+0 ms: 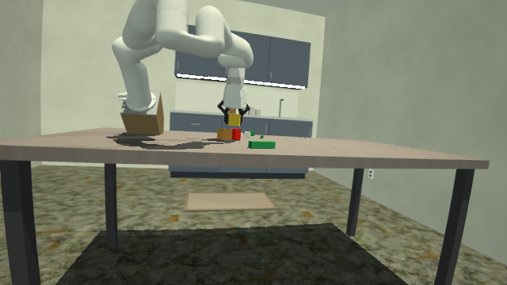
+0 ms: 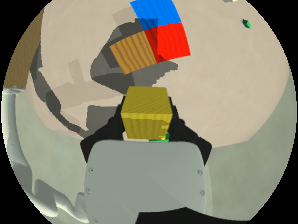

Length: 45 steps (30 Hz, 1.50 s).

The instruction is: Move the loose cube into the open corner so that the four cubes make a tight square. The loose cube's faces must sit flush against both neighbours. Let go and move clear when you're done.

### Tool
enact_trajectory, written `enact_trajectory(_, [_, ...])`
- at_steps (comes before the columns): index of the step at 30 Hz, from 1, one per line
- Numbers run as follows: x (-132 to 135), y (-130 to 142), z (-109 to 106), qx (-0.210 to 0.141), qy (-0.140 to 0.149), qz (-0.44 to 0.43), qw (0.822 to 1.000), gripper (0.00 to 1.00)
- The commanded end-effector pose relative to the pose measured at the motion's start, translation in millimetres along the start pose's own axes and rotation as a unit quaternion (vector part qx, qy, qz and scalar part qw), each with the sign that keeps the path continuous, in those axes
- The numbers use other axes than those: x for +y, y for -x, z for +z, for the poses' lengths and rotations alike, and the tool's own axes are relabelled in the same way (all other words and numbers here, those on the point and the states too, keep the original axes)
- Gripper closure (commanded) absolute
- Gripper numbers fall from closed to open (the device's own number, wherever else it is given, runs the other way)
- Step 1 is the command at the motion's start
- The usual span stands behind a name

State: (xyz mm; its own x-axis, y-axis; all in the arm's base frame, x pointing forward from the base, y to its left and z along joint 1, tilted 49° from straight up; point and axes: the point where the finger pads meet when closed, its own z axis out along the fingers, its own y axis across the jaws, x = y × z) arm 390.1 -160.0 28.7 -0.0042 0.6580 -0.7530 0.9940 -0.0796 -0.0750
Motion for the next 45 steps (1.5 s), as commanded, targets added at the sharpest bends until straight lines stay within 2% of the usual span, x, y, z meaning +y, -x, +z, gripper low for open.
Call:
enact_trajectory(1, [1,0,-8,0.0,0.002,0.0,1.0,1.0])
enact_trajectory(15, [0,-2,-12,0.0,0.002,-0.002,1.0,1.0])
enact_trajectory(17, [-15,-24,-12,0.002,0.001,-0.04,0.999,1.0])
enact_trajectory(19, [-44,-60,-12,0.002,0.001,-0.115,0.993,1.0])
enact_trajectory(22, [-67,-79,-12,0.0,0.002,-0.188,0.982,1.0])
enact_trajectory(23, [-76,-89,-12,0.0,0.002,-0.19,0.982,1.0])
enact_trajectory(25, [-76,-89,-12,0.0,0.002,-0.19,0.982,1.0])
enact_trajectory(26, [-86,-100,-12,0.0,0.002,-0.19,0.982,1.0])
enact_trajectory(45, [-86,-100,-12,0.0,0.002,-0.191,0.982,1.0])
